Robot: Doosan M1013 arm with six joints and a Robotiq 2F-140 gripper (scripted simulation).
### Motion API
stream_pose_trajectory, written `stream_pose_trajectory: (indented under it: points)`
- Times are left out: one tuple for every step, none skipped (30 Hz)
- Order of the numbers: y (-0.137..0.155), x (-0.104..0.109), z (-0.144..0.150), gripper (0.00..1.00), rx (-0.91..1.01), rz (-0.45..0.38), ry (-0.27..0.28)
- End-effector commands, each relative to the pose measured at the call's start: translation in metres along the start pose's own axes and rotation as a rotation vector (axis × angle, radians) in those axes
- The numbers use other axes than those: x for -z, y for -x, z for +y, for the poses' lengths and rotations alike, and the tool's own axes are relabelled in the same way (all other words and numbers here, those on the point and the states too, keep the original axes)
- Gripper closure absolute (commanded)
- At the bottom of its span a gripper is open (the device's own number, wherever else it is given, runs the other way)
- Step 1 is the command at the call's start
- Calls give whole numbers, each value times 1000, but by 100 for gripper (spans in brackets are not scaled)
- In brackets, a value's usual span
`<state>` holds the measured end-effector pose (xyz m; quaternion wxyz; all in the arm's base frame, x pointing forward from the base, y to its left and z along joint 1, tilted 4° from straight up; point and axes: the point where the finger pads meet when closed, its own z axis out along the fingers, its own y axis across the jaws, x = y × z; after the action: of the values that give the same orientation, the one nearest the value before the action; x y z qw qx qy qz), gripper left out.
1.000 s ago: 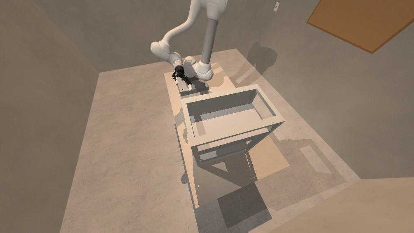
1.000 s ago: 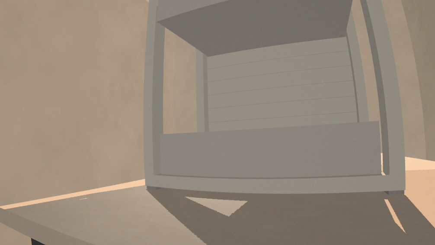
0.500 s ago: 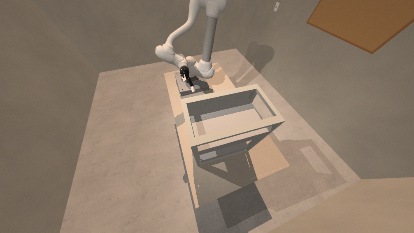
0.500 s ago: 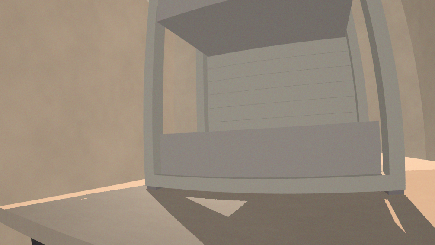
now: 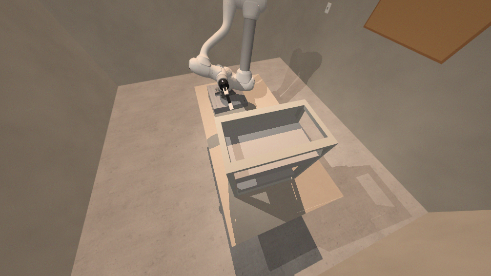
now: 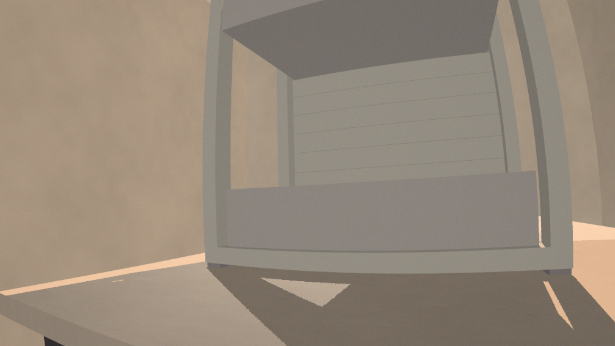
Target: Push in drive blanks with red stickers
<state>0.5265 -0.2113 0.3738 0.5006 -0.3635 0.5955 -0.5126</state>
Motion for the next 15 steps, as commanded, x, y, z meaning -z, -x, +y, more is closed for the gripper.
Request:
stream_pose_trajectory:
  points:
    - [8, -1, 2, 0, 59, 10, -9]
    - [9, -1, 2, 0, 70, 10, -9]
    - [9, -1, 2, 0, 70, 10, -9]
    - [9, -1, 2, 0, 70, 10, -9]
    - [10, -2, 2, 0, 79, 10, -9]
    - [11, -2, 3, 0, 88, 11, -9]
    - [13, -2, 3, 0, 97, 11, -9]
    - [14, -2, 3, 0, 105, 11, -9]
    - [15, -2, 4, 0, 112, 11, -9]
    - [16, -2, 4, 0, 118, 11, -8]
    - [16, -2, 4, 0, 124, 11, -8]
    - [17, -2, 5, 0, 130, 11, -8]
    - [18, -2, 5, 0, 135, 11, -8]
    - [18, -2, 5, 0, 139, 11, -8]
    - [19, -2, 5, 0, 143, 11, -8]
